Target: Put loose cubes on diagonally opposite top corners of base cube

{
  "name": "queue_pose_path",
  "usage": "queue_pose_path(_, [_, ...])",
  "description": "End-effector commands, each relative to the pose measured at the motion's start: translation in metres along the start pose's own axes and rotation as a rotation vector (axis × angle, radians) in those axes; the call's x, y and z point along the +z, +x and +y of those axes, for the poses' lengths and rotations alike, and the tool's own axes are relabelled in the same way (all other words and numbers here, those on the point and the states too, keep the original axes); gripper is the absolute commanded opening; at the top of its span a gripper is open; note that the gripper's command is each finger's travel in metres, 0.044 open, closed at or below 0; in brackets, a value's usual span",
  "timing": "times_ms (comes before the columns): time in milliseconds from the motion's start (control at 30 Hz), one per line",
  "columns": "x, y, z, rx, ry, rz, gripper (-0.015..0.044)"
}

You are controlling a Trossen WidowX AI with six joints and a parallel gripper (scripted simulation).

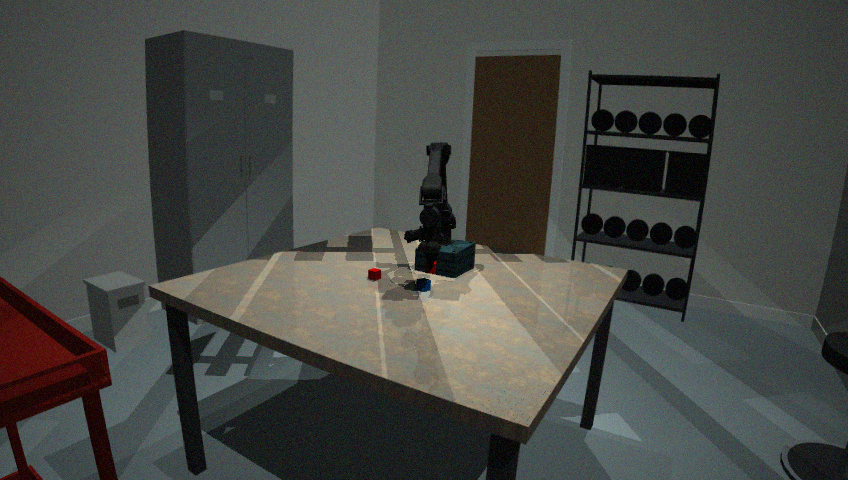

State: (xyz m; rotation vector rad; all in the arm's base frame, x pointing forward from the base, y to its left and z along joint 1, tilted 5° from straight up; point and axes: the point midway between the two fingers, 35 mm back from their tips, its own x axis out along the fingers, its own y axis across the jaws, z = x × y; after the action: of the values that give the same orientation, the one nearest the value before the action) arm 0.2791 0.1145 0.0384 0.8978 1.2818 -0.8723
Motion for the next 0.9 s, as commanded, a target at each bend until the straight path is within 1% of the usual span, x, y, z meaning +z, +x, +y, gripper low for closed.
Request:
queue_pose_path(0, [0.000, 0.003, 0.002, 0.005, 0.006, -0.003, 0.0105])
queue_pose_path(300, [0.000, 0.025, 0.001, 0.005, 0.009, -0.003, 0.0105])
queue_pose_path(867, [0.000, 0.027, 0.001, 0.005, 0.006, -0.003, 0.0105])
